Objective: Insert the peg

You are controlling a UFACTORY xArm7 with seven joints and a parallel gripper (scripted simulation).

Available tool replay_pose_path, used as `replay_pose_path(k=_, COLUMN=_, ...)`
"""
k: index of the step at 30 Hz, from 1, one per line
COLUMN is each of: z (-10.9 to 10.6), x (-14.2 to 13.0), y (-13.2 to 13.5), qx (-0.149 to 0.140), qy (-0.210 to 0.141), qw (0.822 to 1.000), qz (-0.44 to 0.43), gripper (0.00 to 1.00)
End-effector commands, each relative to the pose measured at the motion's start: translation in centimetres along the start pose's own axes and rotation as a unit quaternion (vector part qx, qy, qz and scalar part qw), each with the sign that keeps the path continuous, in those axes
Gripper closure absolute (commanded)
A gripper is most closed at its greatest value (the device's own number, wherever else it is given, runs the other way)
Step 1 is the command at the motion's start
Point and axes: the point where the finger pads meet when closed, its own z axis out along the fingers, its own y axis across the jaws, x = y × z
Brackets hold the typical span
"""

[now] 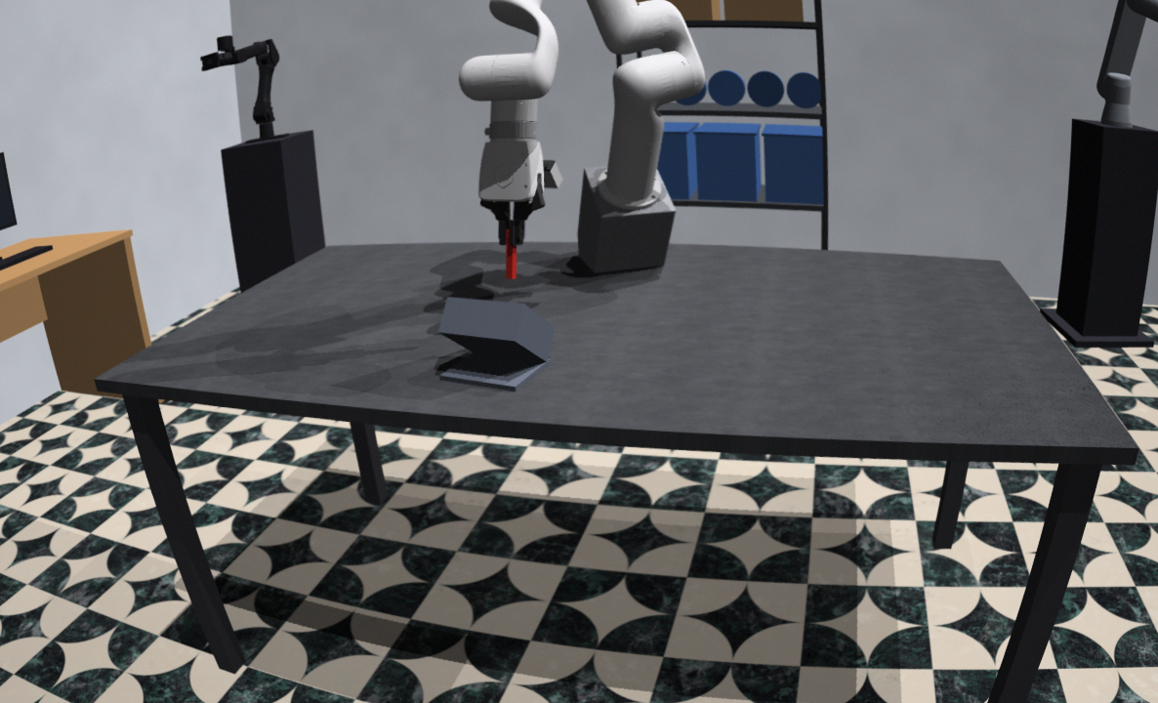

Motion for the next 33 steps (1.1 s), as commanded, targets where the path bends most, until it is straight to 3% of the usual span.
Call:
replay_pose_path(k=1, z=-0.4, x=-0.6, y=0.2, qx=0.001, qy=-0.018, qw=1.0, qz=0.001, gripper=1.0)
replay_pose_path(k=33, z=-3.2, x=-4.0, y=2.1, qx=0.003, qy=-0.132, qw=0.991, qz=-0.001, gripper=1.0)
